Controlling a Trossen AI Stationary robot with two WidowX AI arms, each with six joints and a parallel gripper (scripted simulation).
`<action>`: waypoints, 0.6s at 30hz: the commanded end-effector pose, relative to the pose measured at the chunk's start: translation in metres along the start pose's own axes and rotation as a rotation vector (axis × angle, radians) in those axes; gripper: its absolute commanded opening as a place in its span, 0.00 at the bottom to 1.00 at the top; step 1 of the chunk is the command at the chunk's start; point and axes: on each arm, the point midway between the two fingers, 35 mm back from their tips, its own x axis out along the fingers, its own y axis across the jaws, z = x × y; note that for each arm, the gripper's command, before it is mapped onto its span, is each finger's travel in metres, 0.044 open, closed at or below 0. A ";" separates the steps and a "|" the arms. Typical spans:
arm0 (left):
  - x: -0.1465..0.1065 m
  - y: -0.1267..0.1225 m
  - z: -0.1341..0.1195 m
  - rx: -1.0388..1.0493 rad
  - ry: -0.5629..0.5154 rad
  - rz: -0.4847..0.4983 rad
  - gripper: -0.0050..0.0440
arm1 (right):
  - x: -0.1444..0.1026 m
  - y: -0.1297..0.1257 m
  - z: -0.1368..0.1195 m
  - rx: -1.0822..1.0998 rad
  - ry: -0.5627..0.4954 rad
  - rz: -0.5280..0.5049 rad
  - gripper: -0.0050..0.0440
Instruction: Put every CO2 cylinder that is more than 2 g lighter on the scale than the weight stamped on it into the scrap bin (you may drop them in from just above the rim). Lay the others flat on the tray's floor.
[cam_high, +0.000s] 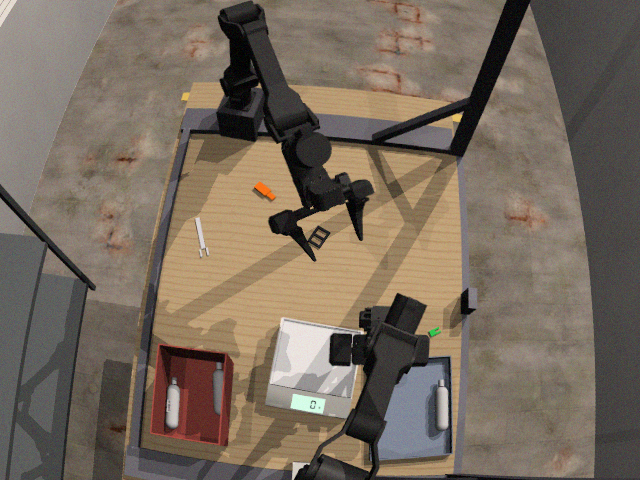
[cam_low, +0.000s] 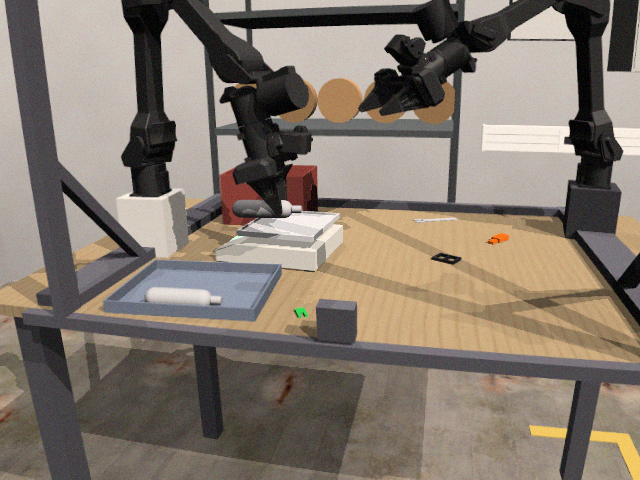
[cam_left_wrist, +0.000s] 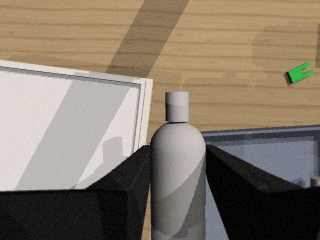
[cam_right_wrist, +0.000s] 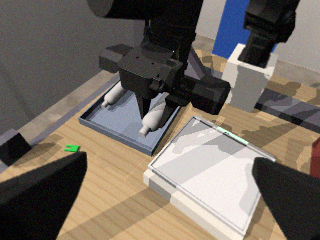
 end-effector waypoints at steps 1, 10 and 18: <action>0.008 -0.039 -0.022 -0.019 0.010 0.010 0.00 | 0.033 0.019 0.017 -0.016 -0.022 0.029 1.00; 0.016 -0.098 -0.065 -0.057 -0.001 0.008 0.00 | 0.066 0.040 0.015 -0.034 -0.022 0.059 1.00; 0.020 -0.123 -0.097 -0.044 -0.008 0.014 0.00 | 0.071 0.041 0.011 -0.034 -0.015 0.061 1.00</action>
